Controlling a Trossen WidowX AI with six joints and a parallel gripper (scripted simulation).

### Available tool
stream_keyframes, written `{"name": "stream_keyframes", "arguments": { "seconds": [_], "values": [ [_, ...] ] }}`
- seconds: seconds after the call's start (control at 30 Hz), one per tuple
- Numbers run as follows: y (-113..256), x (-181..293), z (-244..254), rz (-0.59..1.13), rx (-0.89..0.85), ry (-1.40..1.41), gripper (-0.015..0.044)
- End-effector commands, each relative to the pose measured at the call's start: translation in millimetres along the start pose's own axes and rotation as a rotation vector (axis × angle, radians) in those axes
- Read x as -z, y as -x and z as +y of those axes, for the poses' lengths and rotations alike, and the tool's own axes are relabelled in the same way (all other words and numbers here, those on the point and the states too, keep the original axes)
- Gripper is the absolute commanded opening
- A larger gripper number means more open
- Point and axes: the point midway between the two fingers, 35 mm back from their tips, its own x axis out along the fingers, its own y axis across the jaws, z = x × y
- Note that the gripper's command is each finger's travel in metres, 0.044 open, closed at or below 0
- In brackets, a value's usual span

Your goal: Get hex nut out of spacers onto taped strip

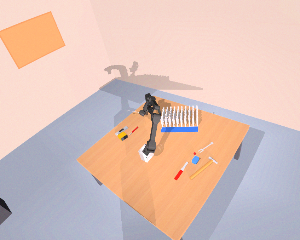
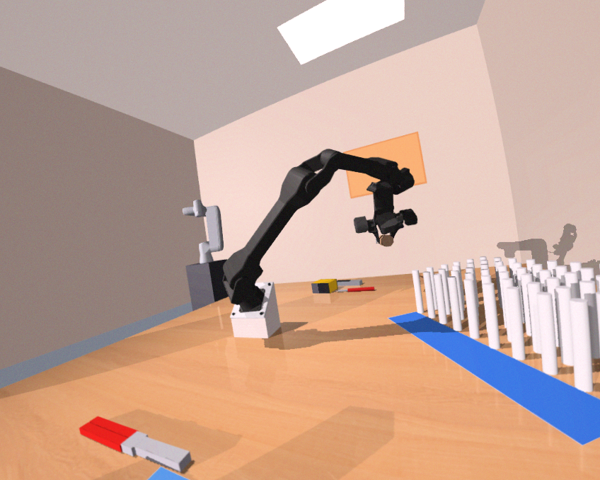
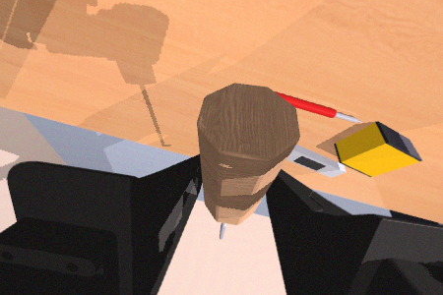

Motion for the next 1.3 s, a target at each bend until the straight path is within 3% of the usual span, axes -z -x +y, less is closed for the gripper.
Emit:
{"name": "stream_keyframes", "arguments": {
  "seconds": [0.0, 0.63, 1.27],
  "values": [
    [20.7, -15.1, 8.3, 0.012, -0.029, -0.047, 0.0000],
    [105.0, -97.6, 26.2, 0.026, -0.198, -0.228, 0.0000],
    [178.4, -194.9, 10.2, 0.029, -0.351, -0.469, 0.0000]
  ]
}}
